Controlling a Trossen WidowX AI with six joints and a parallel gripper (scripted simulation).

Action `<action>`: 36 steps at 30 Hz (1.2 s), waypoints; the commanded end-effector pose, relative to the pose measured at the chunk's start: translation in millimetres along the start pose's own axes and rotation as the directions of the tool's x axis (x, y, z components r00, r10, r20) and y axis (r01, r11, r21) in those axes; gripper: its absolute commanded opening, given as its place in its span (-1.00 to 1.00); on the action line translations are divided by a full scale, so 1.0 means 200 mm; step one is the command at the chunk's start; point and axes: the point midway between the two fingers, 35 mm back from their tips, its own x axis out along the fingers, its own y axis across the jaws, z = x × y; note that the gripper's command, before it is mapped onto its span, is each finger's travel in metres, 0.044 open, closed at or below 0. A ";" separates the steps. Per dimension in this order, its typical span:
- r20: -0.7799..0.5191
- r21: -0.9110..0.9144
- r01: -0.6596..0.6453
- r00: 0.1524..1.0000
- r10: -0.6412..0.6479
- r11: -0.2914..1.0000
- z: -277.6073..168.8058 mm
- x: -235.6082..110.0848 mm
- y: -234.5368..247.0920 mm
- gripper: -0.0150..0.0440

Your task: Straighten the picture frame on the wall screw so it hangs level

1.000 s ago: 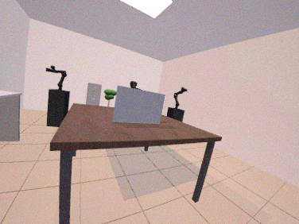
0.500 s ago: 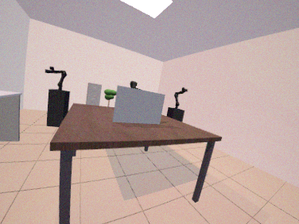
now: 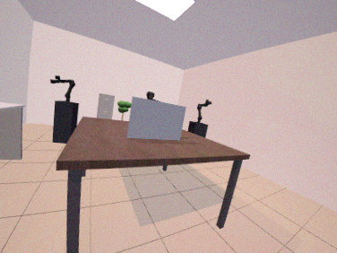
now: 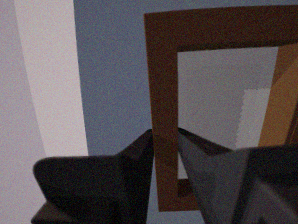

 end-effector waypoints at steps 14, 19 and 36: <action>-0.003 0.000 -0.009 1.000 0.009 1.000 0.02 0.00 0.02 -0.49; -0.003 0.000 -0.009 1.000 0.009 1.000 0.02 0.00 0.01 -0.49; -0.003 0.000 -0.009 1.000 0.009 1.000 0.02 0.00 0.01 -0.49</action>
